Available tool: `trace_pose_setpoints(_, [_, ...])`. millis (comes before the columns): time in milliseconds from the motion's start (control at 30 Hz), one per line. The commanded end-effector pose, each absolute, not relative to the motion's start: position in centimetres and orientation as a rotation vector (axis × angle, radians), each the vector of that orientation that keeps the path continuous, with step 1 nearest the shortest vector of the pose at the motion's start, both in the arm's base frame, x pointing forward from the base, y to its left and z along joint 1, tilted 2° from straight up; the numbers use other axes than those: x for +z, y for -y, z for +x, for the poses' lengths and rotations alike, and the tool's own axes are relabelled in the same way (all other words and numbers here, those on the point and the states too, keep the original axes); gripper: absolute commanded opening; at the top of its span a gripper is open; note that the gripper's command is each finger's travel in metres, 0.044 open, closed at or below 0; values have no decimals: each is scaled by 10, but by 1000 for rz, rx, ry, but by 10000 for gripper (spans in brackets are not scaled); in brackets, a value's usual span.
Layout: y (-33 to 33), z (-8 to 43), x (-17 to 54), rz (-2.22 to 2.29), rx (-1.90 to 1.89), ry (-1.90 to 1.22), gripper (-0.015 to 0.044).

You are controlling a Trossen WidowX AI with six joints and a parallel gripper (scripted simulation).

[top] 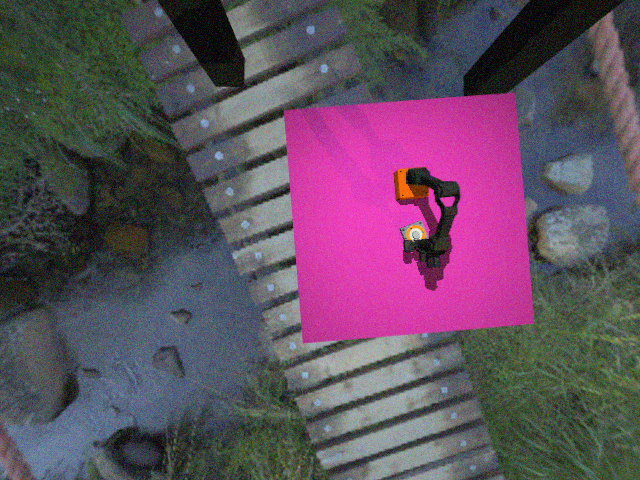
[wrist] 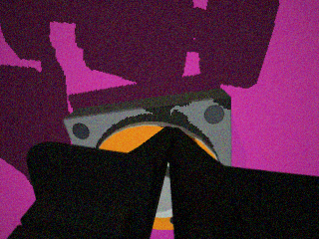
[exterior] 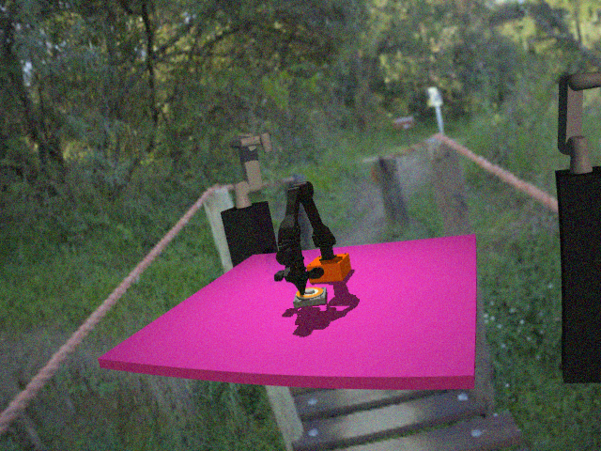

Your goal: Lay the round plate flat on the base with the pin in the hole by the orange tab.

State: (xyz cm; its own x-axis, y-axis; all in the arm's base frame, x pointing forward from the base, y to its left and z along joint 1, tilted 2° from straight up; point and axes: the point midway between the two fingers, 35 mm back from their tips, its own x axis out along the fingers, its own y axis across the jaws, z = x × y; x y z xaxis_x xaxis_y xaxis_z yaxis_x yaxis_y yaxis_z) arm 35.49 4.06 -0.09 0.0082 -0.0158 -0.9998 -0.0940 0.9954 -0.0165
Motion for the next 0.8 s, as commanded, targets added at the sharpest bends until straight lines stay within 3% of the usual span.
trace_pose_setpoints(0, [-33, 354, 0, -94, 57, -1565, 0])
trace_pose_setpoints(767, [-5, 339, 2, -96, 55, -1566, 0])
